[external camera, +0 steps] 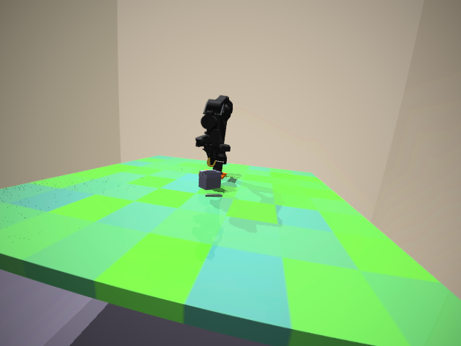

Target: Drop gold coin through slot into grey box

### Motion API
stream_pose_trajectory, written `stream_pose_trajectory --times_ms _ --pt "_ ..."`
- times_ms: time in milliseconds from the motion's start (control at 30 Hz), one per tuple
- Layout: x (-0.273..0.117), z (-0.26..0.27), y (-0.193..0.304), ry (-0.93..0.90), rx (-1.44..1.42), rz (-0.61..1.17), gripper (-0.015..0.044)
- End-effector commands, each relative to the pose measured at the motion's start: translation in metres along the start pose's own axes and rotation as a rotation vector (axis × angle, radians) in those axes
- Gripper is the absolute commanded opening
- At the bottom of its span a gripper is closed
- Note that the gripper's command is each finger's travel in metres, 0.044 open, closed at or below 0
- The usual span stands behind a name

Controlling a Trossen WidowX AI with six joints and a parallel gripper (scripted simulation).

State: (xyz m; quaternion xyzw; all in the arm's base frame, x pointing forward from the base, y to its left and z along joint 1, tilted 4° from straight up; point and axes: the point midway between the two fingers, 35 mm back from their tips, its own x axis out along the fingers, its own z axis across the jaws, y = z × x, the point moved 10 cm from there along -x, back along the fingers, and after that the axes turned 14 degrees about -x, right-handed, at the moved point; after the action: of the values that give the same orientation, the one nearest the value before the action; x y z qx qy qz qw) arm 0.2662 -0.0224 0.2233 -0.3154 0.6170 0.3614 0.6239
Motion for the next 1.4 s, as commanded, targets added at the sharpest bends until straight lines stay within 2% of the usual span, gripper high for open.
stream_pose_trajectory --times_ms 0,1367 --pt "0.000 0.000 -0.001 0.001 0.000 0.001 0.0000" --pt "0.012 -0.002 0.001 0.001 0.001 0.002 0.0000"
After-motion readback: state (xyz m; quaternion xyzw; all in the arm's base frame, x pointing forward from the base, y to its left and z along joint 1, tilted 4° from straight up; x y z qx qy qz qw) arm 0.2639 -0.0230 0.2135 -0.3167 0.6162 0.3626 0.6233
